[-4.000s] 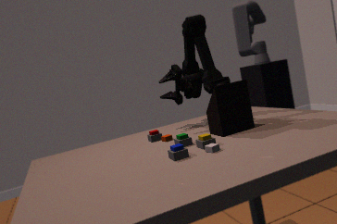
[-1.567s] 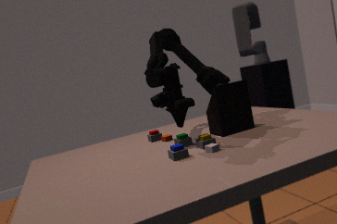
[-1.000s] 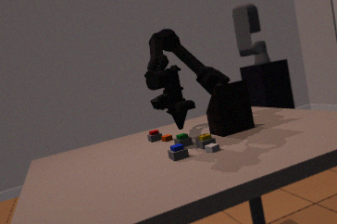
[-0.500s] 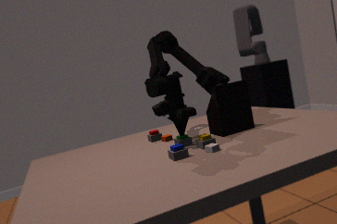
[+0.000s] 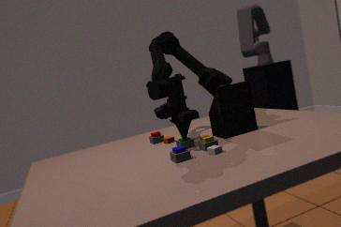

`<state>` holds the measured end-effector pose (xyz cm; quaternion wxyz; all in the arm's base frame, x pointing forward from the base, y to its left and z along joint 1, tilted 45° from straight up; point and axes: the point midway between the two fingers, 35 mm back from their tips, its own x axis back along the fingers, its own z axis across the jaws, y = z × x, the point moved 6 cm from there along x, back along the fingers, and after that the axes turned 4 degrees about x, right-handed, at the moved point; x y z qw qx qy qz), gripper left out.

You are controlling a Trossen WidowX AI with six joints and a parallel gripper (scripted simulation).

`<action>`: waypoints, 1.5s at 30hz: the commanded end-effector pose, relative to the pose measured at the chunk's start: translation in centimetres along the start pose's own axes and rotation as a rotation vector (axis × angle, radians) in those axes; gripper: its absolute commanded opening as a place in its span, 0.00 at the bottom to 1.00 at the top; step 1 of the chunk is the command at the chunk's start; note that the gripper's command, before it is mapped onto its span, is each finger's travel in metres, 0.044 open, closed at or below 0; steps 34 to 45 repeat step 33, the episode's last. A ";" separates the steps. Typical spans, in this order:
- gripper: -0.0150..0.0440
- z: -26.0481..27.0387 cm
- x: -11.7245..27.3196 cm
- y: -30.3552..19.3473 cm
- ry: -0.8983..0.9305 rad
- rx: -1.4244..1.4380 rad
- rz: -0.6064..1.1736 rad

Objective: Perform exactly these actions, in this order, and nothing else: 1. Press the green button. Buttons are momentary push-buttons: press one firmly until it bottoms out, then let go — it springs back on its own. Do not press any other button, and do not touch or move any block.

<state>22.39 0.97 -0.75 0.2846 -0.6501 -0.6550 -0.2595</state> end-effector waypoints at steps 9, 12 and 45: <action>0.29 0.0 3.4 0.0 -0.004 0.003 -0.002; 0.33 0.2 3.4 0.1 -0.003 0.004 -0.003; 0.93 18.2 9.9 3.2 0.012 0.000 -0.006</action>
